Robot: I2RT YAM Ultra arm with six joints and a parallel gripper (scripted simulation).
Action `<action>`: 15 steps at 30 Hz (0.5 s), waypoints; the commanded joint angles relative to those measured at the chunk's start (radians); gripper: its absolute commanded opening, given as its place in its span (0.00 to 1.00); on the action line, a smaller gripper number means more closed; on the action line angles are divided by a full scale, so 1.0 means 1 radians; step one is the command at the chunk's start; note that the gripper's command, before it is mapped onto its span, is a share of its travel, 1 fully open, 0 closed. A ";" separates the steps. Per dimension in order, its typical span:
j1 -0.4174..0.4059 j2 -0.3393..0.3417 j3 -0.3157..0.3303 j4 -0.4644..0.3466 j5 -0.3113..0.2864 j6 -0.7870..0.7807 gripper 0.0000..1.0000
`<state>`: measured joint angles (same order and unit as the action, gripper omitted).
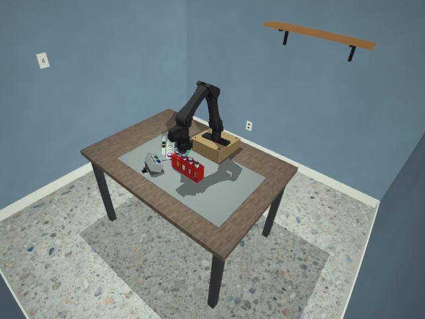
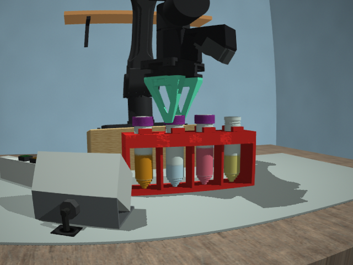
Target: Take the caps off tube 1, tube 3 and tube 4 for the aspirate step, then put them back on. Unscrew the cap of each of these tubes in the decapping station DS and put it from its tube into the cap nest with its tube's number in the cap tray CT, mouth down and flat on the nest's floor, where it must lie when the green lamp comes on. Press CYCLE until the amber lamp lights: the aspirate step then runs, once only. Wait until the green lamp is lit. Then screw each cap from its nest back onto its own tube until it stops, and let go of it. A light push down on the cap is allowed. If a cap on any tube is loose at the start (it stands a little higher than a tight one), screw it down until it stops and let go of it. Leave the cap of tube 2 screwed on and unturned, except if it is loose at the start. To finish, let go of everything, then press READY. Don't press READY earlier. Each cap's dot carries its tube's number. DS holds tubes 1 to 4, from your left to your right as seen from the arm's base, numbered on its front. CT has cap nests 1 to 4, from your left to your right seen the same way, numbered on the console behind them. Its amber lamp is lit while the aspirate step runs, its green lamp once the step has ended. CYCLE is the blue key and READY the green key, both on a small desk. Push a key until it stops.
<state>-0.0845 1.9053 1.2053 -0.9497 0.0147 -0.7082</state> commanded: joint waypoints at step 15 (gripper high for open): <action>-0.001 -0.006 0.006 -0.003 0.008 -0.852 0.00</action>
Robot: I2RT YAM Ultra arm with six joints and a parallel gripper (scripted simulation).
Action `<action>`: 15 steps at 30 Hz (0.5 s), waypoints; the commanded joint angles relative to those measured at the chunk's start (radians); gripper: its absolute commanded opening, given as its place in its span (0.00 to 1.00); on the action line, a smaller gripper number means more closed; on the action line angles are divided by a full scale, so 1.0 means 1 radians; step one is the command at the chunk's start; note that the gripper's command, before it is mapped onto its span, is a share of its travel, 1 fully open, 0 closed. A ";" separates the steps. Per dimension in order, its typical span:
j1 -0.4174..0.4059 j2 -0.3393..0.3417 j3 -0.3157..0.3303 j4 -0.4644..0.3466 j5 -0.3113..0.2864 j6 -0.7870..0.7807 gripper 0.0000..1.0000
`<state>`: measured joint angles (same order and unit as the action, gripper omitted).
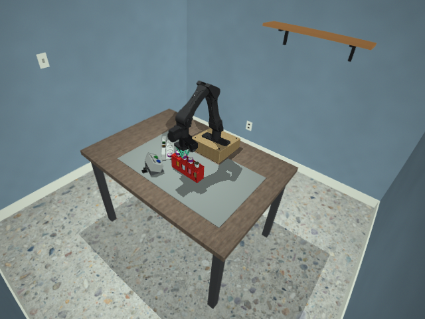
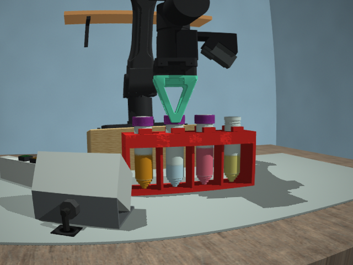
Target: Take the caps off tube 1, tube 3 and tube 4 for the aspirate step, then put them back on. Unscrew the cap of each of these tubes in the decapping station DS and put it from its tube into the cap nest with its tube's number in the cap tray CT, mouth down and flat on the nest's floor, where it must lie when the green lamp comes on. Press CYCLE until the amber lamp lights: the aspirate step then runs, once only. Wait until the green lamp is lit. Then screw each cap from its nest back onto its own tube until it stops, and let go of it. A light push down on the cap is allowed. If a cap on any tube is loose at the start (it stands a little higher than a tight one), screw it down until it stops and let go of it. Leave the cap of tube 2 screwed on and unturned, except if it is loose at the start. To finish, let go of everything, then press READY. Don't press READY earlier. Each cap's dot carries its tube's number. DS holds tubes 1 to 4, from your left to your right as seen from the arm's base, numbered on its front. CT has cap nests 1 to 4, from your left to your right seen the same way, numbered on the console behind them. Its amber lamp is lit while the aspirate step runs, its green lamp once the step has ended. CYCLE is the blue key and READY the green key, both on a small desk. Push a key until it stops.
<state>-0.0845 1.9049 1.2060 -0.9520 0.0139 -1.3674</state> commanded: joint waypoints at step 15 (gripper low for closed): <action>-0.001 -0.006 0.006 -0.001 0.009 -0.383 0.49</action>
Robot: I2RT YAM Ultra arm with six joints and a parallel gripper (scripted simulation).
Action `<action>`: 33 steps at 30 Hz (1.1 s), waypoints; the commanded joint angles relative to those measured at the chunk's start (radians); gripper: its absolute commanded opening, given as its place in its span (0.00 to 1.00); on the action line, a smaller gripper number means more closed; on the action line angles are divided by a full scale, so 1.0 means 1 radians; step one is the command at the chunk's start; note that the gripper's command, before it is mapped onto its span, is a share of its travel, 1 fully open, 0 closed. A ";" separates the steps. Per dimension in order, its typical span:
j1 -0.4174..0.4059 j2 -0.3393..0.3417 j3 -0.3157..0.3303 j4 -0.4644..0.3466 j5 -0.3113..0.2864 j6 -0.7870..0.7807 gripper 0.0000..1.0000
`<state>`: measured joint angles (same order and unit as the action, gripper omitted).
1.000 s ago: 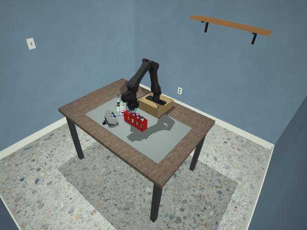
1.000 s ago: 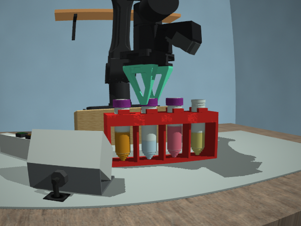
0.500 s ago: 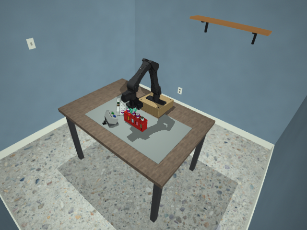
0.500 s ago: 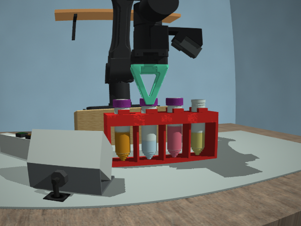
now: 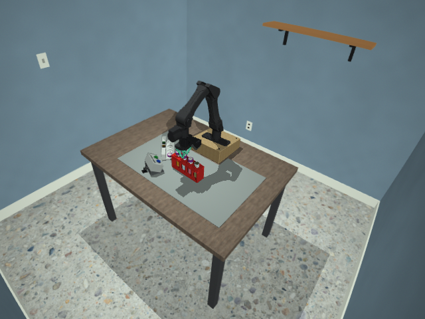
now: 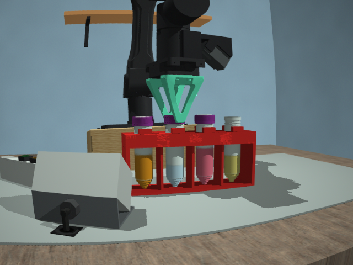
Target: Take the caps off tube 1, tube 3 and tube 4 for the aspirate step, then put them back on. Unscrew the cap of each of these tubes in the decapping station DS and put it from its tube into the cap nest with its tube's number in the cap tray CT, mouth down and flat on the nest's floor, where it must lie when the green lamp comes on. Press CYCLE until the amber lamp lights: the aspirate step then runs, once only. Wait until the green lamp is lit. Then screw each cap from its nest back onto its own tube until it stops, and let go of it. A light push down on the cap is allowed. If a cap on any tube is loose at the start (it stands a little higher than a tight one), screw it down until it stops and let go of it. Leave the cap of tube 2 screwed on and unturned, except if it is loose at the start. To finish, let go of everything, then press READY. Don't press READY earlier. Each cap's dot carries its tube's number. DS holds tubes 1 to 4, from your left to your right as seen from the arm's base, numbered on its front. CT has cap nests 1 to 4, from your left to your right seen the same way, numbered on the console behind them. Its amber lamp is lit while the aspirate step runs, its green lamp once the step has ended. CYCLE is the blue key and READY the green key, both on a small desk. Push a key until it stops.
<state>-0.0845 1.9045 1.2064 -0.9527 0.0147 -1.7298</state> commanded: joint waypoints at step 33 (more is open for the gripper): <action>-0.001 -0.005 0.005 0.000 0.008 1.146 0.49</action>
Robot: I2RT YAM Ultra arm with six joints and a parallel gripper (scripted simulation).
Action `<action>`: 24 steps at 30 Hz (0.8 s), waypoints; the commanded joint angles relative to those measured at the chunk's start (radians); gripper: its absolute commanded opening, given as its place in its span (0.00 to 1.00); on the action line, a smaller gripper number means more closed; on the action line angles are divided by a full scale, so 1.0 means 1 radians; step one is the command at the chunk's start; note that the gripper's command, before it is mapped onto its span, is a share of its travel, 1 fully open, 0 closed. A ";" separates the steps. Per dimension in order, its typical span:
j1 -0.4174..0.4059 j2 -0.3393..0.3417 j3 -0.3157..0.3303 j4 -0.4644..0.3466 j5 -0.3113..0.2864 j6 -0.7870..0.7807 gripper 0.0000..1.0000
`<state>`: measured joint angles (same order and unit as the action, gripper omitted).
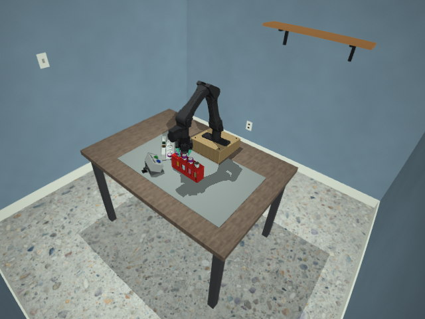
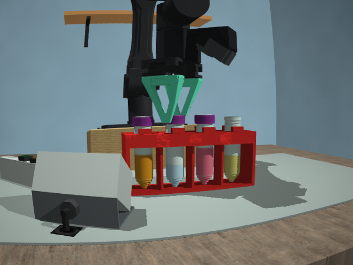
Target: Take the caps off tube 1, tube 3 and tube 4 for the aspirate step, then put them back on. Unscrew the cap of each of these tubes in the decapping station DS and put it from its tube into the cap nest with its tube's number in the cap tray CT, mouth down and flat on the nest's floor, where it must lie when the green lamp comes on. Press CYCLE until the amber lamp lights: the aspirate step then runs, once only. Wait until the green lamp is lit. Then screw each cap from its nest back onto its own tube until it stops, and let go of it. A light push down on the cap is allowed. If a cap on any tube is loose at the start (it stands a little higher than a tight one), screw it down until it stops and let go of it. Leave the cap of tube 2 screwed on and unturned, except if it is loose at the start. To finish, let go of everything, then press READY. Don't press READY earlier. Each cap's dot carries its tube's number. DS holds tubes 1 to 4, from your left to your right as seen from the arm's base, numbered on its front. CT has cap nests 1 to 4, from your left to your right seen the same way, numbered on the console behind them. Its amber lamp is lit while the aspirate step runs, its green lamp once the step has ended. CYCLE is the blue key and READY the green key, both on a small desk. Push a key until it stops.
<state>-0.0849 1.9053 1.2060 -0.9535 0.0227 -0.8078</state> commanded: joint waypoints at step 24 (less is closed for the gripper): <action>0.000 -0.006 0.005 0.001 0.000 1.307 0.49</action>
<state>-0.0849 1.9053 1.2060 -0.9535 0.0227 0.3000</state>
